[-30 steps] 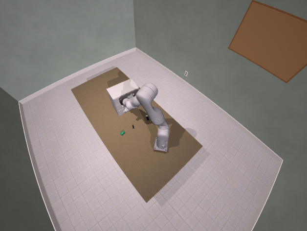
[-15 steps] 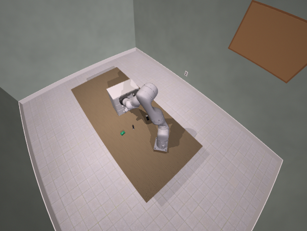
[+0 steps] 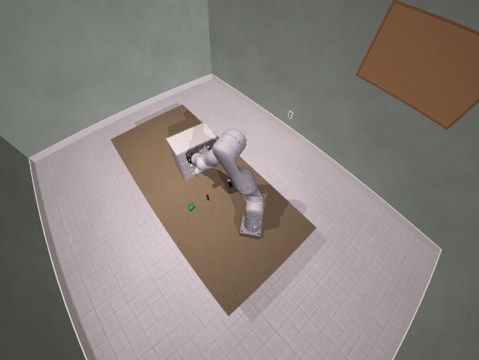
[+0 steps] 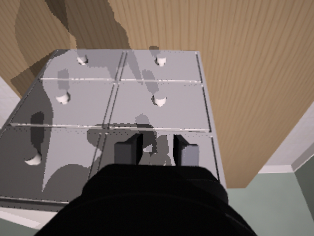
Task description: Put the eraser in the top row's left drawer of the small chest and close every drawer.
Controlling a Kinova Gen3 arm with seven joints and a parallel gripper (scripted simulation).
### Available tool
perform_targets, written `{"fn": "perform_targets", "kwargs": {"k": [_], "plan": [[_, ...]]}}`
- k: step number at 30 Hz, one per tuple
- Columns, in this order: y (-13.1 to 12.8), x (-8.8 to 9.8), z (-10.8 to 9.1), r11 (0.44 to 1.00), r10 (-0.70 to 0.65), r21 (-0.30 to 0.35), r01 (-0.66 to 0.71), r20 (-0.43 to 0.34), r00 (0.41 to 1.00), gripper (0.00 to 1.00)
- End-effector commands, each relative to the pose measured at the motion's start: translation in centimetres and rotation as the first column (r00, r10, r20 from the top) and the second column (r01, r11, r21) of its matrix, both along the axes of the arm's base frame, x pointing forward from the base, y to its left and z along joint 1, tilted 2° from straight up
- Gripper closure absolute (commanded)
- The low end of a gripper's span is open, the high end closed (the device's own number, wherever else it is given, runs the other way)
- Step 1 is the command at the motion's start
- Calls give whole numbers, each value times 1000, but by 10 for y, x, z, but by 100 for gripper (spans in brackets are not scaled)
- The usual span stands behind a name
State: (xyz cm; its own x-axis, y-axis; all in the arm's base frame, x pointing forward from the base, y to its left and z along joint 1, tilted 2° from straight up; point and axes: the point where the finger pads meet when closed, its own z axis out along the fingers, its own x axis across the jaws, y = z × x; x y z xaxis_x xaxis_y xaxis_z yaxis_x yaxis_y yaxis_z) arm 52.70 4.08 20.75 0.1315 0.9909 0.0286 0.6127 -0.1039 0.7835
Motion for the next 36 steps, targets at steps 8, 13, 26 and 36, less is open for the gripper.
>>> {"fn": "perform_targets", "kwargs": {"k": [8,13,26,36], "plan": [[0,0,1,1000,0,1,0,2,1000,33],[0,2,1,1000,0,1,0,2,1000,33],[-2,18,1,1000,0,1,0,2,1000,33],[-4,33,2,1000,0,1,0,2,1000,33]]}}
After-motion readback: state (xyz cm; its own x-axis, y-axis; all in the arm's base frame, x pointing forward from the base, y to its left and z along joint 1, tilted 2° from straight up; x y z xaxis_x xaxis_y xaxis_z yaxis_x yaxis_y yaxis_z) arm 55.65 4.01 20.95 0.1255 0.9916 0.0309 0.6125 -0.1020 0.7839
